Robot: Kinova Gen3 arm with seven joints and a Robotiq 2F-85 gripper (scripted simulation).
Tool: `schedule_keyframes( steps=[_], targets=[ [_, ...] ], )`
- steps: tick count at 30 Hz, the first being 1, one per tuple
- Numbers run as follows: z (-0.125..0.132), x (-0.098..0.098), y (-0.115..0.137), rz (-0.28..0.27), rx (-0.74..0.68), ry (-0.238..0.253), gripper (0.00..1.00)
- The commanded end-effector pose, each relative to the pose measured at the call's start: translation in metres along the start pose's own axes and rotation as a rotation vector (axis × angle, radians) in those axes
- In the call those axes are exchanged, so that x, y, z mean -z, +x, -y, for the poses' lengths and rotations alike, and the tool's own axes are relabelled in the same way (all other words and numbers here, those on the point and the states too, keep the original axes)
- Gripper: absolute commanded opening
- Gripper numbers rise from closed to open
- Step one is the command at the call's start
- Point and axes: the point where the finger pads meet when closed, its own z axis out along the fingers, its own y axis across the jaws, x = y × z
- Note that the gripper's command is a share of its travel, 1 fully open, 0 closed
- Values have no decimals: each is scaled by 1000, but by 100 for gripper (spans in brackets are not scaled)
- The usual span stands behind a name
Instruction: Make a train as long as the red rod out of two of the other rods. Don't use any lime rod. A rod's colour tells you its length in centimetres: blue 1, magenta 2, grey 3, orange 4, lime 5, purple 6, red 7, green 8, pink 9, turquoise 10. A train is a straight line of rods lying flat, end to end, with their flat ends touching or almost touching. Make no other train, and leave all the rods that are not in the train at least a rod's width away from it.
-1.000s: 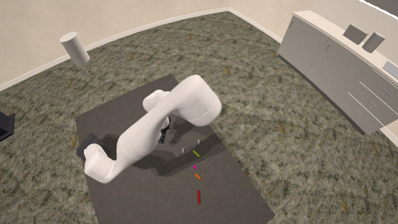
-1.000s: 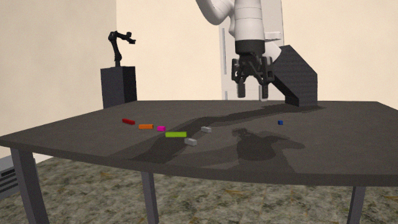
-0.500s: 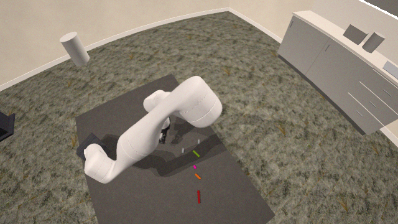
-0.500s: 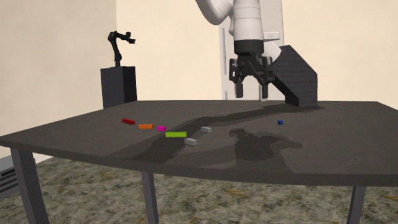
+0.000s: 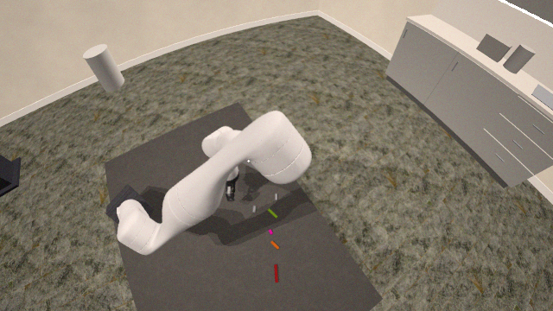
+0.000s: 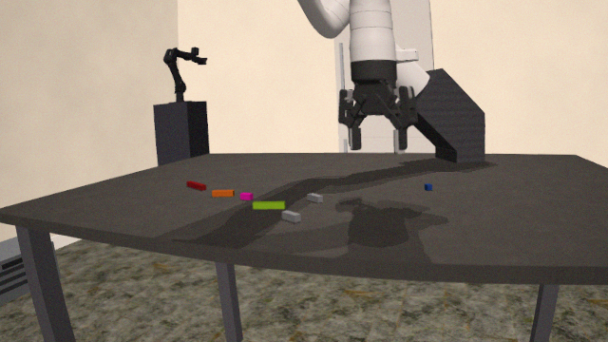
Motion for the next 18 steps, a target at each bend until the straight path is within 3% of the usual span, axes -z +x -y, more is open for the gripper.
schedule_keyframes(
  steps=[1, 18],
  targets=[
    [2, 1, -5, -2, 33, -2, 100],
    [16, 2, -26, -3, 419, -4, 100]
  ],
)
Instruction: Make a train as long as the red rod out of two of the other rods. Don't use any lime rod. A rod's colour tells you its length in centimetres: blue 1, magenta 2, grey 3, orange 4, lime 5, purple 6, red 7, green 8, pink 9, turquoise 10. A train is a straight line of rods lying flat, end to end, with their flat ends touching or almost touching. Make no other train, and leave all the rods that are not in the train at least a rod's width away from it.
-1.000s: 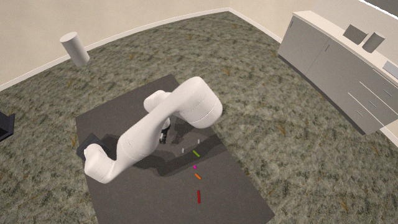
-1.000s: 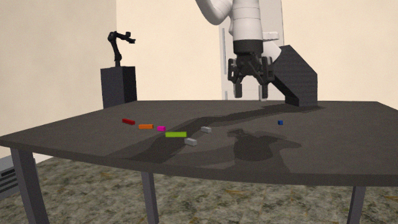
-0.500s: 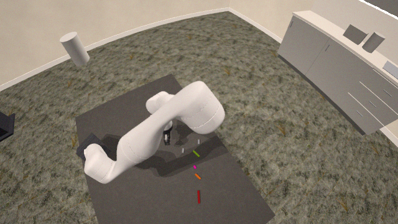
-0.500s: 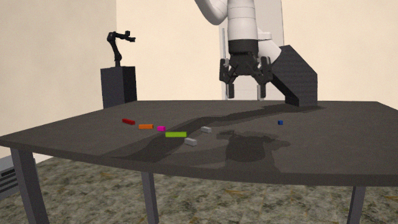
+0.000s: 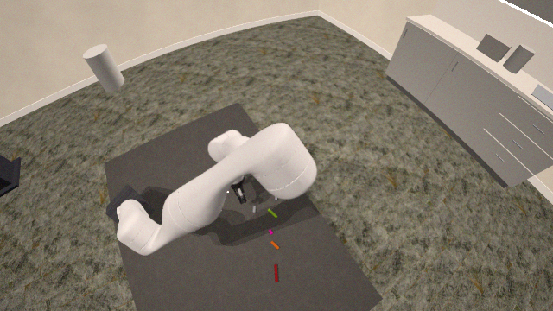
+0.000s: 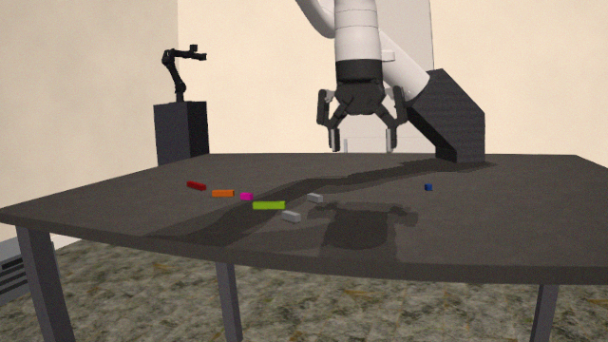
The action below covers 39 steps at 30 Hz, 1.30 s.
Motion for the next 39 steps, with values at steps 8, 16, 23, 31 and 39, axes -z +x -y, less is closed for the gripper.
schedule_keyframes(
  steps=[8, 16, 23, 31, 39],
  targets=[
    [18, 2, -12, -1, 251, -3, 100],
    [29, 3, -17, -1, 425, -3, 100],
    [41, 4, -23, 1, 613, -1, 100],
    [50, 4, -27, 1, 755, 0, 100],
    [60, 5, -31, 2, 903, 2, 100]
  ],
)
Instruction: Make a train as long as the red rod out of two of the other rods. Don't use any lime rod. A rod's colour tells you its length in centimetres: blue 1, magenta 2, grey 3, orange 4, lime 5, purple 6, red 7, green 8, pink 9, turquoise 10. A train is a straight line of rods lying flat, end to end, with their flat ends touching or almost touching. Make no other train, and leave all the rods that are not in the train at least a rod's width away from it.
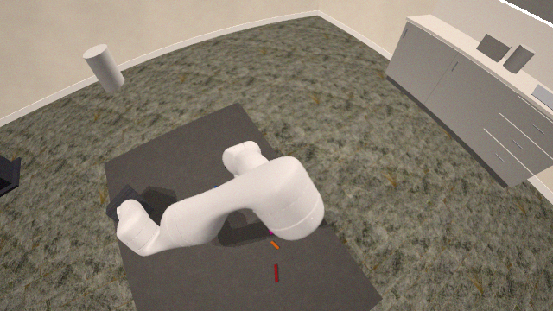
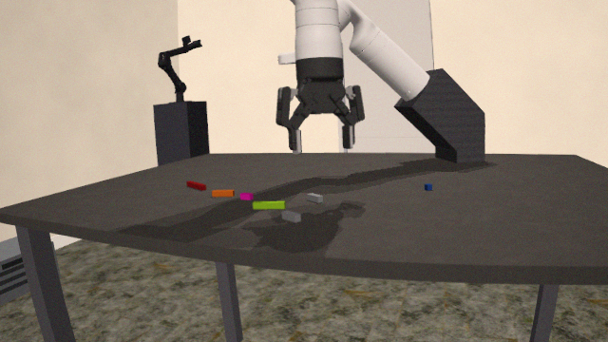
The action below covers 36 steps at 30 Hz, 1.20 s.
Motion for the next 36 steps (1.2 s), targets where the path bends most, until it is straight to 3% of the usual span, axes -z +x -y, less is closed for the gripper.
schedule_keyframes(
  steps=[1, 15, 30, 31, 36],
  targets=[
    [5, 1, 2, 2, 22, 0, 100],
    [12, 2, 6, 1, 139, 3, 100],
    [14, 2, 7, 1, 163, 3, 100],
    [14, 2, 7, 1, 163, 3, 24],
    [14, 2, 7, 1, 163, 3, 24]
  ],
)
